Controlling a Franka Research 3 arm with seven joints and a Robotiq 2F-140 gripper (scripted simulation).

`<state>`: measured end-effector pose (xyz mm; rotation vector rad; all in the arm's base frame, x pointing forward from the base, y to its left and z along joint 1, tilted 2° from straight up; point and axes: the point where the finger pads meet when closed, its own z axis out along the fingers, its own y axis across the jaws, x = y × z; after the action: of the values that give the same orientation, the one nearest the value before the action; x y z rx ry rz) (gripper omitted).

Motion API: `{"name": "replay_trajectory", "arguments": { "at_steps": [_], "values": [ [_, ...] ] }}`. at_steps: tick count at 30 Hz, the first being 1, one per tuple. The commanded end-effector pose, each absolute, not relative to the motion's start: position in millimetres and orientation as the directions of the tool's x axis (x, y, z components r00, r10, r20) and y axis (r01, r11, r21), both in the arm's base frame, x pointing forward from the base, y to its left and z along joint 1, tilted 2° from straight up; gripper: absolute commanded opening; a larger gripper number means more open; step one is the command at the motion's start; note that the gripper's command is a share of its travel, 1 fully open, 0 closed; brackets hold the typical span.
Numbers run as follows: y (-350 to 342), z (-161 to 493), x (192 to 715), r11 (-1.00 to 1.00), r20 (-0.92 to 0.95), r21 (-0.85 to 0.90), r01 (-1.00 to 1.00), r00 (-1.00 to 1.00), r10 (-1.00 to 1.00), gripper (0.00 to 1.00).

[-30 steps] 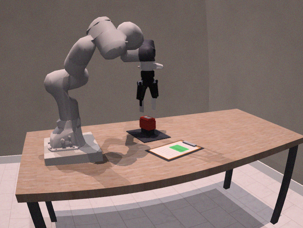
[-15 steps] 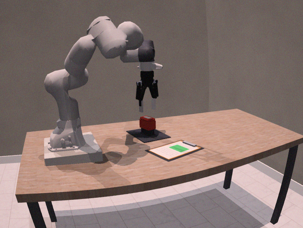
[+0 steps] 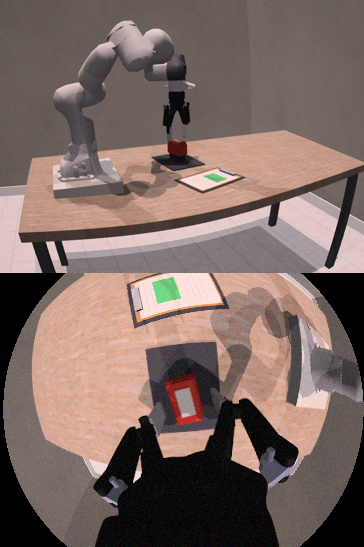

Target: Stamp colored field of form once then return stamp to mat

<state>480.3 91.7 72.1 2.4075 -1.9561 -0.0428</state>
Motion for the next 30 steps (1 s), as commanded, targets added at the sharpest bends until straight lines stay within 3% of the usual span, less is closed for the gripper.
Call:
{"name": "replay_trajectory", "arguments": {
  "at_steps": [1, 16, 30],
  "values": [
    [95, 57, 482, -0.192, -0.001, 0.036, -0.981, 0.192, -0.981, 0.55],
    [95, 7, 481, -0.192, -0.001, 0.036, -0.981, 0.192, -0.981, 0.55],
    [95, 3, 480, -0.192, -0.001, 0.036, -0.981, 0.192, -0.981, 0.55]
  ]
}}
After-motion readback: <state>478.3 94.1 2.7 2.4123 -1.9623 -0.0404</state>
